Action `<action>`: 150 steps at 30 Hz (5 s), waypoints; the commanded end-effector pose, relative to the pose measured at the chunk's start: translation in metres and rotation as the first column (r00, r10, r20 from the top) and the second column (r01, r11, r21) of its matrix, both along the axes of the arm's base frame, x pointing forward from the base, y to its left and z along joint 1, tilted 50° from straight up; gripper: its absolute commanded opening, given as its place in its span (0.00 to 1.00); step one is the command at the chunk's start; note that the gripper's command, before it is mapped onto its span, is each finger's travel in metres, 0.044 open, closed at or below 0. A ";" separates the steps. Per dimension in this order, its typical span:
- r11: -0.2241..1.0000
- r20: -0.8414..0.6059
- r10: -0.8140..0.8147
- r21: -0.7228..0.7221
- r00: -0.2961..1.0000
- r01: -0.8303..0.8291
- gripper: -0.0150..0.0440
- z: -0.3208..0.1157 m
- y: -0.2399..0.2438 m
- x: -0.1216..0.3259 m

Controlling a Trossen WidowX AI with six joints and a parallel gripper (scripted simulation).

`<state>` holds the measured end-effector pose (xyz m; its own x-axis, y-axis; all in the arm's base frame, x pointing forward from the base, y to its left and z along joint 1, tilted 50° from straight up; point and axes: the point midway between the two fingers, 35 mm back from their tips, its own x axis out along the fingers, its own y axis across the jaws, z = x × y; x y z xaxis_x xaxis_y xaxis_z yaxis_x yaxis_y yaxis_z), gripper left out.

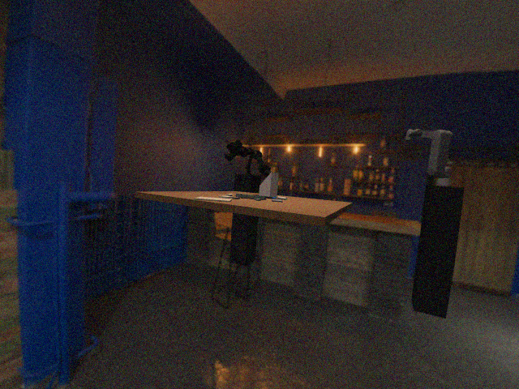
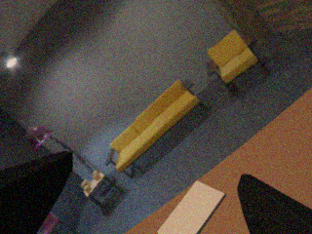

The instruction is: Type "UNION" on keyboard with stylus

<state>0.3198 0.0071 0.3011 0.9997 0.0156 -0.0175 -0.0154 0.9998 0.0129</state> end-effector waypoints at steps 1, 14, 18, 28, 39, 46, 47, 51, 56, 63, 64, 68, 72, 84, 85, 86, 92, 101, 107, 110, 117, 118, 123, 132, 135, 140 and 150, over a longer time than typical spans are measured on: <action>1.000 -0.009 -0.003 0.000 1.000 0.003 0.96 -0.002 0.000 0.002; 0.985 -0.565 -0.169 -0.070 0.808 0.157 0.38 -0.154 0.003 0.075; 0.969 -0.681 -0.247 -0.186 0.689 0.163 0.25 -0.203 0.005 0.081; 0.848 -0.798 -0.505 -0.530 0.328 0.017 0.25 -0.330 0.002 0.068; 0.599 -0.641 -0.762 -0.751 0.088 -0.279 0.25 -0.428 -0.013 0.027; 0.599 -0.641 -0.762 -0.751 0.088 -0.279 0.25 -0.428 -0.013 0.027; 0.599 -0.641 -0.762 -0.751 0.088 -0.279 0.25 -0.428 -0.013 0.027; 0.599 -0.641 -0.762 -0.751 0.088 -0.279 0.25 -0.428 -0.013 0.027; 0.600 -0.642 -0.762 -0.750 0.088 -0.279 0.25 -0.406 -0.031 0.036; 0.598 -0.640 -0.764 -0.752 0.088 -0.279 0.25 -0.384 -0.049 0.042; 0.598 -0.640 -0.764 -0.752 0.088 -0.279 0.25 -0.384 -0.049 0.042; 0.598 -0.640 -0.764 -0.752 0.088 -0.279 0.25 -0.384 -0.049 0.042; 0.598 -0.640 -0.764 -0.752 0.088 -0.279 0.25 -0.384 -0.049 0.042; 0.596 -0.638 -0.765 -0.753 0.088 -0.279 0.25 -0.341 -0.085 0.058; 0.596 -0.638 -0.765 -0.753 0.088 -0.279 0.25 -0.341 -0.085 0.058; 0.596 -0.638 -0.765 -0.753 0.088 -0.279 0.25 -0.341 -0.085 0.058; 0.596 -0.639 -0.765 -0.752 0.087 -0.280 0.25 -0.352 -0.078 0.032; 0.596 -0.639 -0.765 -0.752 0.087 -0.280 0.25 -0.355 -0.077 0.025; 0.599 -0.641 -0.762 -0.750 0.087 -0.280 0.25 -0.374 -0.060 0.020; 0.598 -0.641 -0.763 -0.751 0.087 -0.280 0.25 -0.404 -0.036 0.007; 0.598 -0.640 -0.763 -0.751 0.087 -0.280 0.25 -0.406 -0.034 0.006; 0.598 -0.640 -0.763 -0.751 0.087 -0.280 0.25 -0.406 -0.034 0.006; 0.599 -0.642 -0.762 -0.750 0.087 -0.280 0.25 -0.400 -0.027 0.007; 0.600 -0.642 -0.761 -0.749 0.087 -0.280 0.25 -0.369 0.011 0.003; 0.600 -0.642 -0.761 -0.749 0.087 -0.280 0.25 -0.371 0.011 0.004; 0.595 -0.639 -0.764 -0.752 0.092 -0.284 0.43 -0.369 0.010 0.004; 0.595 -0.639 -0.764 -0.752 0.092 -0.284 0.25 -0.369 0.010 0.004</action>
<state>0.3234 0.0173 -0.0684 0.0705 -0.7586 -0.6478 -0.2734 0.6098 -0.7439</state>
